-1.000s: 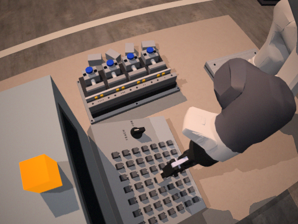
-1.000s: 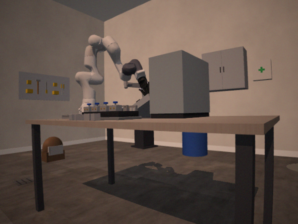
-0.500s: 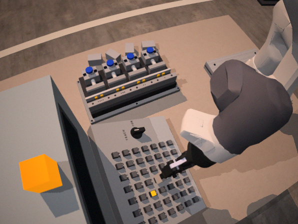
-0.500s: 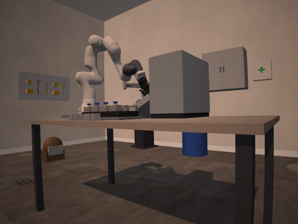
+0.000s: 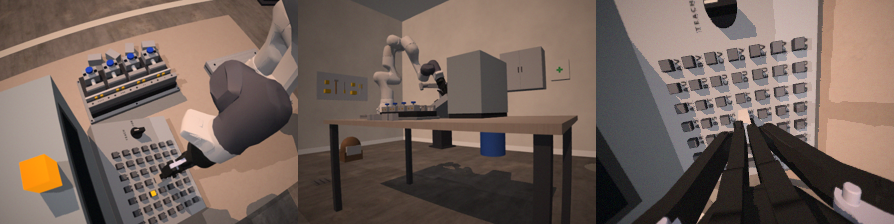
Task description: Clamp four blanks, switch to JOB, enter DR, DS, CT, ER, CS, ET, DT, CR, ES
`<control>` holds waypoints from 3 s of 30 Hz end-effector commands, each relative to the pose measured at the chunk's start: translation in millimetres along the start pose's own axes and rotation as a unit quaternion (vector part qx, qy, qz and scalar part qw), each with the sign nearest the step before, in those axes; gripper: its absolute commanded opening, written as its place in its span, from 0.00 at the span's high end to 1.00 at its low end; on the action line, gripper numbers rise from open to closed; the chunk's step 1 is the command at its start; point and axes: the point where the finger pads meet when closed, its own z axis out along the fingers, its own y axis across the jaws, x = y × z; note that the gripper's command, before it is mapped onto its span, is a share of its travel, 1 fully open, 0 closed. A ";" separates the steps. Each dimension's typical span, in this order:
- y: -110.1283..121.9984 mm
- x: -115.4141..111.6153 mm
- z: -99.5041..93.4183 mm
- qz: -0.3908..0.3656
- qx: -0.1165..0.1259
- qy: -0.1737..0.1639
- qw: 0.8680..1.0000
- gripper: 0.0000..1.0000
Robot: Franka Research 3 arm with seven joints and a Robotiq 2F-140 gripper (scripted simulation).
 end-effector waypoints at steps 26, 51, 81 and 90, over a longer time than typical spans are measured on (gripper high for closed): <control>-0.2 0.0 0.7 0.005 0.000 0.000 1.000 1.00; -0.2 -0.1 -23.4 0.005 0.000 0.000 1.000 1.00; -26.8 0.1 -146.8 0.005 0.000 0.000 1.000 1.00; -32.7 0.2 -171.4 0.005 0.000 0.000 1.000 1.00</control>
